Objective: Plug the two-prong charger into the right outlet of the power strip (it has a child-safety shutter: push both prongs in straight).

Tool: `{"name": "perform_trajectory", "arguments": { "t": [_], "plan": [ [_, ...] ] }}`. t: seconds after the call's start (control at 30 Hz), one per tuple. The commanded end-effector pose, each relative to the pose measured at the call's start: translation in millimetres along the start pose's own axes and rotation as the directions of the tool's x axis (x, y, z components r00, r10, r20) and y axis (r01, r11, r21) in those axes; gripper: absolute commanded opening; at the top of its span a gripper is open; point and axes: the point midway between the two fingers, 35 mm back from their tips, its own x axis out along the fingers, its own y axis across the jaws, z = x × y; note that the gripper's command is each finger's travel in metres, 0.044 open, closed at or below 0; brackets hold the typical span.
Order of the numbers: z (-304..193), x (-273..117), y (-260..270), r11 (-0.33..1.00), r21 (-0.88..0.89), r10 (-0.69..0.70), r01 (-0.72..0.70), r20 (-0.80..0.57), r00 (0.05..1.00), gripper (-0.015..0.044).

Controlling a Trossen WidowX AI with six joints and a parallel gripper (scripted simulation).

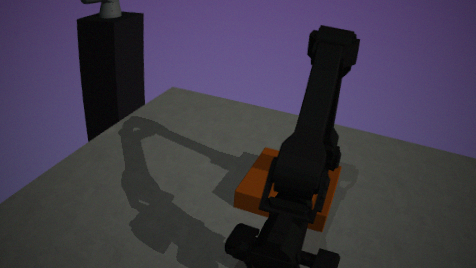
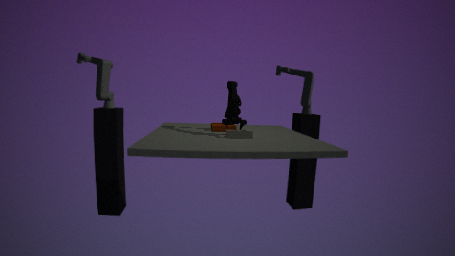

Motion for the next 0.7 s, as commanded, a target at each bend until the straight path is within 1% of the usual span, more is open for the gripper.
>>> {"name": "perform_trajectory", "arguments": {
  "t": [0.0, 0.23, 0.3, 0.37, 0.43, 0.53, 0.6, 0.67],
  "plan": [
    [-6.1, 1.7, -0.1, 1.000, 0.005, -0.001, 0.001, -0.005, 1.000, 0.0440],
    [-7.1, -0.2, 0.0, 1.000, 0.000, 0.000, 0.000, 0.009, 1.000, 0.0440],
    [-3.7, -9.3, -0.1, 1.000, -0.001, -0.001, 0.001, 0.088, 0.996, 0.0440],
    [0.6, -23.8, -0.1, 1.000, -0.002, -0.002, 0.003, 0.207, 0.978, 0.0440],
    [3.9, -38.9, -0.2, 1.000, -0.001, -0.003, 0.003, 0.323, 0.947, 0.0440],
    [6.5, -62.7, -0.5, 1.000, 0.001, -0.003, 0.002, 0.487, 0.874, 0.0440],
    [6.8, -73.4, -0.6, 1.000, 0.003, -0.002, 0.001, 0.554, 0.832, 0.0440],
    [6.7, -74.8, -0.7, 1.000, 0.003, -0.002, 0.001, 0.562, 0.827, 0.0440]
  ]
}}
